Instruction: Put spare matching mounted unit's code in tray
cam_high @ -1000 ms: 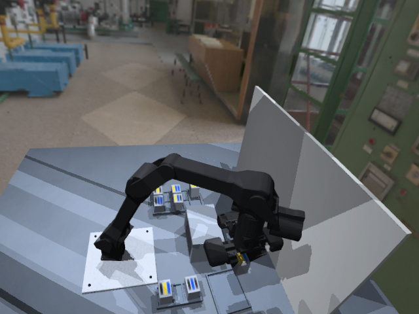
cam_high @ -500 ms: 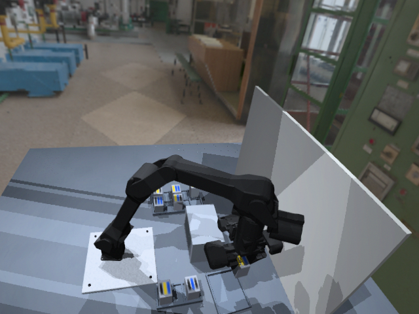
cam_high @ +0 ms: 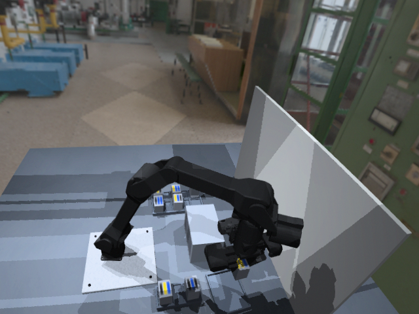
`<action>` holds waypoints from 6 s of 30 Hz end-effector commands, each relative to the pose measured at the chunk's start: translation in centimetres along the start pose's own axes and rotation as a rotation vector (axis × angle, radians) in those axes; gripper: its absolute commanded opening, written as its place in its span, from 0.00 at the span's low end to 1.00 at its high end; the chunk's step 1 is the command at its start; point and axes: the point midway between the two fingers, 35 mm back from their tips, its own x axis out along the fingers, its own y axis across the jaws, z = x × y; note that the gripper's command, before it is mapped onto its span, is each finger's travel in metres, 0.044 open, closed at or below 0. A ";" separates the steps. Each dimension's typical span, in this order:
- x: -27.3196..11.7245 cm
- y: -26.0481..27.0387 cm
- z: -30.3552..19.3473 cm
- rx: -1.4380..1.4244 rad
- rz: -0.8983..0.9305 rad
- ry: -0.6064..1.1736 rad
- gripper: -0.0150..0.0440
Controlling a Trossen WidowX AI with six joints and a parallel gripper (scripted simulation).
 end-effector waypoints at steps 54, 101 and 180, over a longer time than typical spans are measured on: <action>4.2 -0.1 0.0 -0.005 0.012 -0.007 0.25; 7.5 0.2 0.2 -0.005 0.022 -0.011 0.25; 0.0 0.5 0.4 -0.005 0.033 -0.016 1.00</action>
